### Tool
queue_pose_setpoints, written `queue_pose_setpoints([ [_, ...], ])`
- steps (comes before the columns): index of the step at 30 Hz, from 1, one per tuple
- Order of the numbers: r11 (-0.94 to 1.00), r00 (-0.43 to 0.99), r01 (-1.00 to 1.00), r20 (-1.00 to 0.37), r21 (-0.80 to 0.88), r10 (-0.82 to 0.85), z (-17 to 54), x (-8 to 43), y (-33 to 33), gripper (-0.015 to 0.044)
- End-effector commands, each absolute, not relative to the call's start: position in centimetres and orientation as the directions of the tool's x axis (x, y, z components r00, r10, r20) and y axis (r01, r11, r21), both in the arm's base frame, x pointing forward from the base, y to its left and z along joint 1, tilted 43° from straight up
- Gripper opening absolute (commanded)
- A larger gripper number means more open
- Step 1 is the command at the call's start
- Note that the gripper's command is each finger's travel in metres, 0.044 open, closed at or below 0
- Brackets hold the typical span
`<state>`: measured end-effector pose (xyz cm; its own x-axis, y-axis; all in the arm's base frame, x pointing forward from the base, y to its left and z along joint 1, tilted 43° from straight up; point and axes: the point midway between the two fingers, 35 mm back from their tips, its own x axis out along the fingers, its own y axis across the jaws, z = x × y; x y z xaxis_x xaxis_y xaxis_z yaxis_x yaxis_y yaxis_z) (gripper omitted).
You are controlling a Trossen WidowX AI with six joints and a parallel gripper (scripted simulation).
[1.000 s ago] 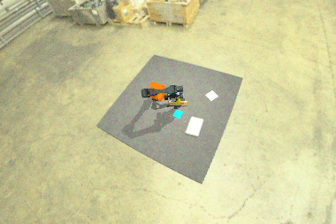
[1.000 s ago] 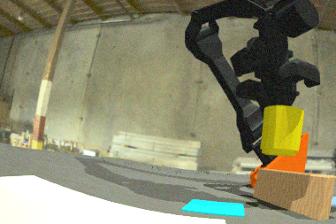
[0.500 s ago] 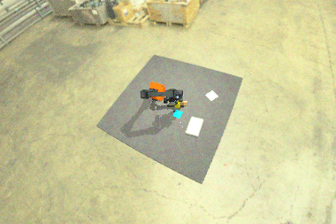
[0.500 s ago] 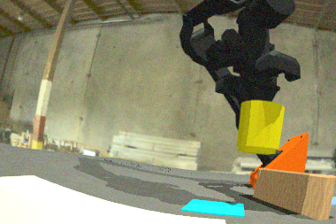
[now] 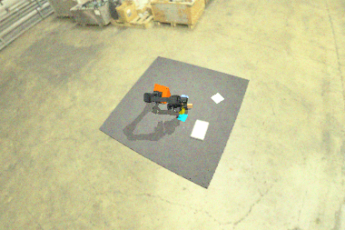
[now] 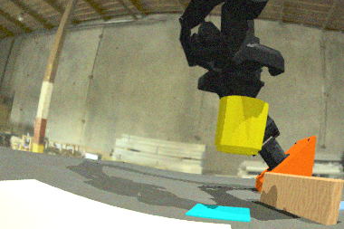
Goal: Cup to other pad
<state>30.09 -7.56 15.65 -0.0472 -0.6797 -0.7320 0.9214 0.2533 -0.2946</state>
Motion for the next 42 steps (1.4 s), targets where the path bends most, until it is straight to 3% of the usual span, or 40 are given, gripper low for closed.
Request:
queue_pose_setpoints([
  [1,0.255,-0.045,0.920,-0.729,-0.296,-0.683,16.3,30.3,-8.1,0.0000],
  [42,0.255,-0.044,0.921,-0.728,-0.295,-0.684,12.7,30.2,-11.4,0.0000],
])
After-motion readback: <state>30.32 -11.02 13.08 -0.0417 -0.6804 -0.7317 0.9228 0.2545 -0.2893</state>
